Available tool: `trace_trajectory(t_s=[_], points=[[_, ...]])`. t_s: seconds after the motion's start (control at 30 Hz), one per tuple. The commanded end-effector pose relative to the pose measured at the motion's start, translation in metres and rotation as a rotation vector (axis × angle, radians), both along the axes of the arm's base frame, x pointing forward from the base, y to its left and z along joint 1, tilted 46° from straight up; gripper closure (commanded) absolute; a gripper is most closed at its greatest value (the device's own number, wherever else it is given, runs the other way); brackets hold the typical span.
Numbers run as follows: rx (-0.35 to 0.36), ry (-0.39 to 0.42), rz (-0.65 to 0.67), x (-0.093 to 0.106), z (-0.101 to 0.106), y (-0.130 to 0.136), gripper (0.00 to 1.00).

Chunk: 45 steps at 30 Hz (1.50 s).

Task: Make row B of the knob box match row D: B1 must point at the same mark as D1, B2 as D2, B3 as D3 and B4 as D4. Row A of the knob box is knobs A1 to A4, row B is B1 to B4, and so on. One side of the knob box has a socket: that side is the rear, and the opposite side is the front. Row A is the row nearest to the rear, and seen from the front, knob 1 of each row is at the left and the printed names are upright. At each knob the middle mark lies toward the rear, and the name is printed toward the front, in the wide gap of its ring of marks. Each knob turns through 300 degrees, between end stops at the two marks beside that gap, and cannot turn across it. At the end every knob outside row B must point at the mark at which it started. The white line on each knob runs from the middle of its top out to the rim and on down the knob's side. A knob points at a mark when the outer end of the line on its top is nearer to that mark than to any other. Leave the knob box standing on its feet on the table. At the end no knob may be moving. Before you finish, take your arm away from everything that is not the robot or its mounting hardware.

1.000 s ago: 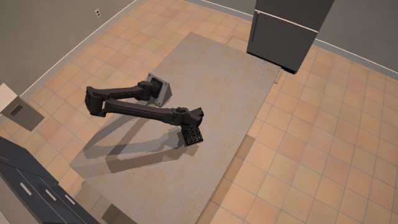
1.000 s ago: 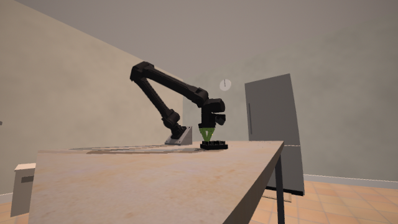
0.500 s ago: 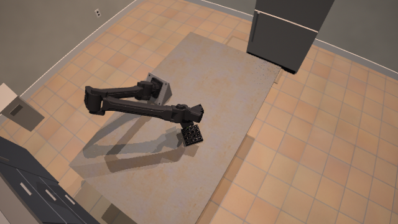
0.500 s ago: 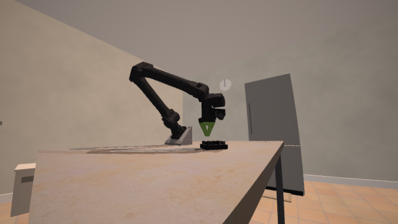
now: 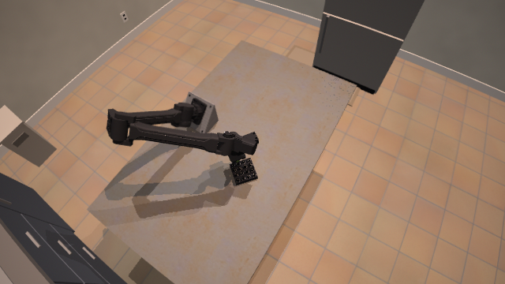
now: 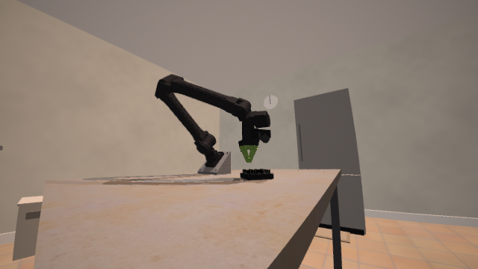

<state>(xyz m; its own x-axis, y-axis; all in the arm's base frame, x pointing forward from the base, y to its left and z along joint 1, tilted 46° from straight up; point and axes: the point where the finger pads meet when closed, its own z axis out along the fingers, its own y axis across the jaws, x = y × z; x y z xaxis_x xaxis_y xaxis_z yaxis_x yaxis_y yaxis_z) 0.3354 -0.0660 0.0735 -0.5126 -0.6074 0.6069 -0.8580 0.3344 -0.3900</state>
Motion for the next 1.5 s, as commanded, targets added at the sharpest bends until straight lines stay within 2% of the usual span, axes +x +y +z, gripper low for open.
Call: trace_trajectory(t_s=[0.0,0.1,0.17,0.23,0.3,0.73,0.8,0.83,1.3,1.37,1.47], points=[[0.013,-0.057,0.010,0.014,0.015,0.010,0.81],[0.015,-0.075,-0.006,0.015,0.016,0.012,0.81],[0.020,-0.124,-0.043,0.019,0.020,0.014,0.81],[0.020,-0.124,-0.043,0.019,0.020,0.014,0.81],[0.024,-0.188,-0.105,0.019,0.021,0.014,0.81],[0.040,-0.376,-0.289,0.019,0.023,0.017,0.81],[0.040,-0.376,-0.289,0.019,0.023,0.017,0.81],[0.043,-0.414,-0.325,0.020,0.024,0.018,0.81],[0.060,-0.616,-0.523,0.020,0.027,0.021,0.81],[0.060,-0.616,-0.523,0.020,0.027,0.021,0.81],[0.066,-0.680,-0.586,0.020,0.027,0.022,0.81]])
